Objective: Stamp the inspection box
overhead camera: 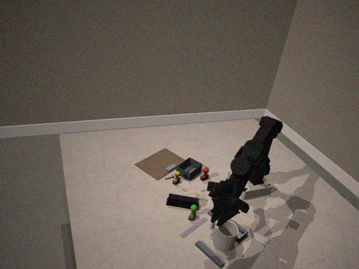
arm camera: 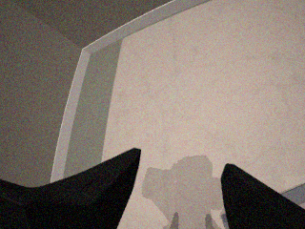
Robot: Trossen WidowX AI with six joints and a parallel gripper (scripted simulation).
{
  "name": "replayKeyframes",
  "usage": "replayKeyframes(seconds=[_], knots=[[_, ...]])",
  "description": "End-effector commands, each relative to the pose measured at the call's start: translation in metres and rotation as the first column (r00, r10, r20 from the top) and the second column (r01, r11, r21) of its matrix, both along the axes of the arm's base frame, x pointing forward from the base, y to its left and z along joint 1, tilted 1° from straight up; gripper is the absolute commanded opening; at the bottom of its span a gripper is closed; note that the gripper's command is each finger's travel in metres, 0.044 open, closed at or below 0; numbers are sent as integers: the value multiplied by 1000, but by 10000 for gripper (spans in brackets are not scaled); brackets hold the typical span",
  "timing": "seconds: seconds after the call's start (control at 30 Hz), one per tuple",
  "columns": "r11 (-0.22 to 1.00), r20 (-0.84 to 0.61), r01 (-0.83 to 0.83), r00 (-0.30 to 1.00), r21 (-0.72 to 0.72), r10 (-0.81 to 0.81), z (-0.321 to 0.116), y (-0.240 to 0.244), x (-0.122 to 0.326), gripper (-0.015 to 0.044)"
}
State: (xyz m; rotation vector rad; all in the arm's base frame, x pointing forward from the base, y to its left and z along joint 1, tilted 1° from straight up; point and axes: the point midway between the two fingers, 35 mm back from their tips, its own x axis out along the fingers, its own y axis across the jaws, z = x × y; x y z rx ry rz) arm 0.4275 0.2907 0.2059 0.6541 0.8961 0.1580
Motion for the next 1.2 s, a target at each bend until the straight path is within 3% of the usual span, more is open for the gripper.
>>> replayKeyframes(seconds=[0.0,0.23,0.4,1.17], knots=[[983,-110,-43,994,-180,23,-39,-50,5,220],[892,-389,-230,919,-390,66,-94,-148,-12,220],[827,-603,-407,791,-389,106,-118,-211,-42,220],[825,-611,-414,784,-386,108,-139,-211,-44,220]])
